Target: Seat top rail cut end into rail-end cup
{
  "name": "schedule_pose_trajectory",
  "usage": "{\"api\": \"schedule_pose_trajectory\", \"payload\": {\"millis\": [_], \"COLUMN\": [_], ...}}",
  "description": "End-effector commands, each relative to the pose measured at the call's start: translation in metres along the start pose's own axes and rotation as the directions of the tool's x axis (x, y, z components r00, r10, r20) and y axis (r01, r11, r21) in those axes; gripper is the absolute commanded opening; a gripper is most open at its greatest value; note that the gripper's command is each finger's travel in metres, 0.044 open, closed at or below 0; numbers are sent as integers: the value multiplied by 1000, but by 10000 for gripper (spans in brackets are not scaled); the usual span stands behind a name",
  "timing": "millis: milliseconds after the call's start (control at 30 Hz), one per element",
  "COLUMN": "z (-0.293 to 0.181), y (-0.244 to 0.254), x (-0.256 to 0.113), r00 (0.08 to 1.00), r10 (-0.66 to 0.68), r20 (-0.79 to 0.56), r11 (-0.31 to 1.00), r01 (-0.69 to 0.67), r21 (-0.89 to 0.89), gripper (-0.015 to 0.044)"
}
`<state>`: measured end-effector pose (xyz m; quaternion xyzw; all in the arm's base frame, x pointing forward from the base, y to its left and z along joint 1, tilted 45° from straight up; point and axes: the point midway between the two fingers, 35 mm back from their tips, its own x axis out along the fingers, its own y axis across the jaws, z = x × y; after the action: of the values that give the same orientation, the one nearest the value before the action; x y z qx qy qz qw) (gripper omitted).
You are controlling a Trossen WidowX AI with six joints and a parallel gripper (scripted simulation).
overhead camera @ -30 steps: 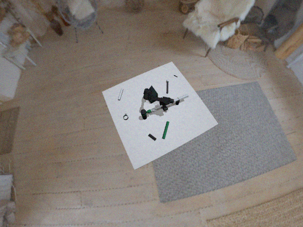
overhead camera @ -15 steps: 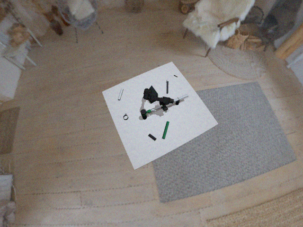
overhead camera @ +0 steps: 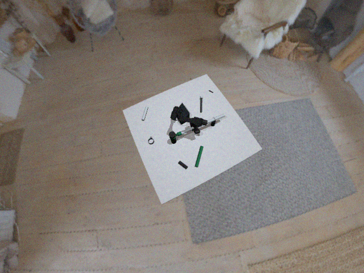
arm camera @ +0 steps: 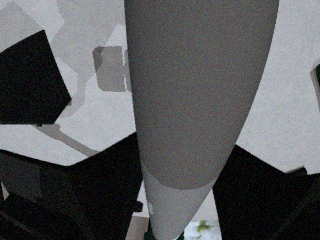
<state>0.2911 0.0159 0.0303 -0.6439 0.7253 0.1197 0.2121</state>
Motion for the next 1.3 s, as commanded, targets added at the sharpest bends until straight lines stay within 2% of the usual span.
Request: {"api": "schedule_pose_trajectory", "payload": {"millis": [0,1267], "z": [-4,-3], "y": [-1,-1], "x": [0,-2], "r00": [1000,1000], "r10": [-9,2], "r20": [-6,-14], "r11": [1000,1000], "r01": [9,-2], "r21": [-1,-2], "gripper": [0,0]}}
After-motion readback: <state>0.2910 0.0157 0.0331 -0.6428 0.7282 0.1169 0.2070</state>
